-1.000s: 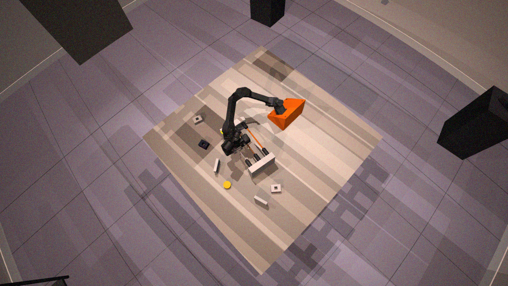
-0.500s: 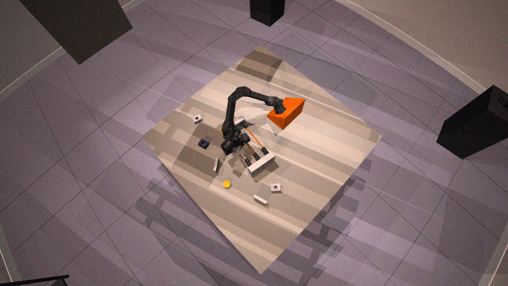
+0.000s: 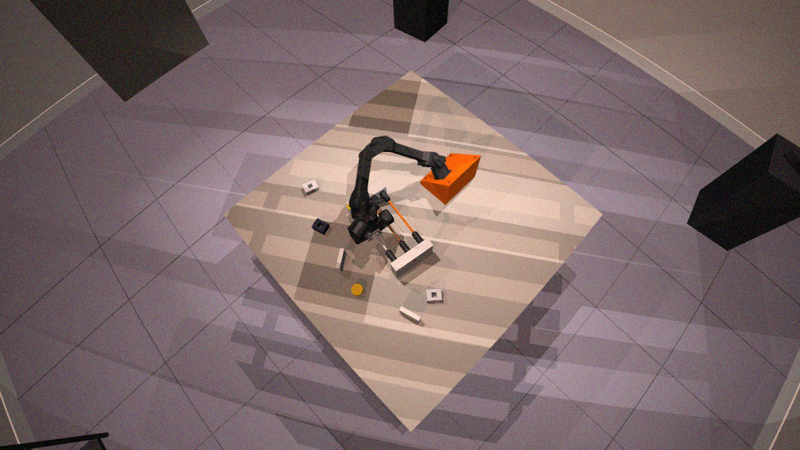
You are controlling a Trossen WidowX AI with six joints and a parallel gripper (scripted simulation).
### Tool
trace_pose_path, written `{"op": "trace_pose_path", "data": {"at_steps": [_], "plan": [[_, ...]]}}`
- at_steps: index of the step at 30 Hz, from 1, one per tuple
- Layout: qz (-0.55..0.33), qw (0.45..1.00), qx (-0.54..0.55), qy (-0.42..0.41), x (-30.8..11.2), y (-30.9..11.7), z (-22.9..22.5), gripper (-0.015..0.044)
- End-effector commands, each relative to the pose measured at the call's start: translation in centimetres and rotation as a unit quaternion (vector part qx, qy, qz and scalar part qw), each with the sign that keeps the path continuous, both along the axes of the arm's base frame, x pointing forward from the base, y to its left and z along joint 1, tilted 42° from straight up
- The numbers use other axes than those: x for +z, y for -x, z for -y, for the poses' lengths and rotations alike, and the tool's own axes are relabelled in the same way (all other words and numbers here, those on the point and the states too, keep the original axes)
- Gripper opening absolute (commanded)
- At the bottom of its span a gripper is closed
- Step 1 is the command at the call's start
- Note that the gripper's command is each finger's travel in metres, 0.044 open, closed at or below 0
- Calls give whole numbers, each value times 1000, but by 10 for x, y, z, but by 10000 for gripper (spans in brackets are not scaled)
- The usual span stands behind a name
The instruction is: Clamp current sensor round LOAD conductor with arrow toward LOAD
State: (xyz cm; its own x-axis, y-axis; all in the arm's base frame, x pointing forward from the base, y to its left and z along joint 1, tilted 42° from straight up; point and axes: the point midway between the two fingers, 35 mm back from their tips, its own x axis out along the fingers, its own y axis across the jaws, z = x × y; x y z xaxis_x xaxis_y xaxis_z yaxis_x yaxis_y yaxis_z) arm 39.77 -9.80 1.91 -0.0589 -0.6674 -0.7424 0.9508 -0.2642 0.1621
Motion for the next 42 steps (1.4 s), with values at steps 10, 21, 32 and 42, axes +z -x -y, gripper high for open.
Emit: {"op": "trace_pose_path", "data": {"at_steps": [10,21,32,42], "plan": [[-4,1000,-2,-1,3,-1,-3,0],[-13,1000,-7,-3,12,-1,-11,0],[-13,1000,-7,-3,12,-1,-11,0],[-13,1000,-7,-3,12,-1,-11,0]]}}
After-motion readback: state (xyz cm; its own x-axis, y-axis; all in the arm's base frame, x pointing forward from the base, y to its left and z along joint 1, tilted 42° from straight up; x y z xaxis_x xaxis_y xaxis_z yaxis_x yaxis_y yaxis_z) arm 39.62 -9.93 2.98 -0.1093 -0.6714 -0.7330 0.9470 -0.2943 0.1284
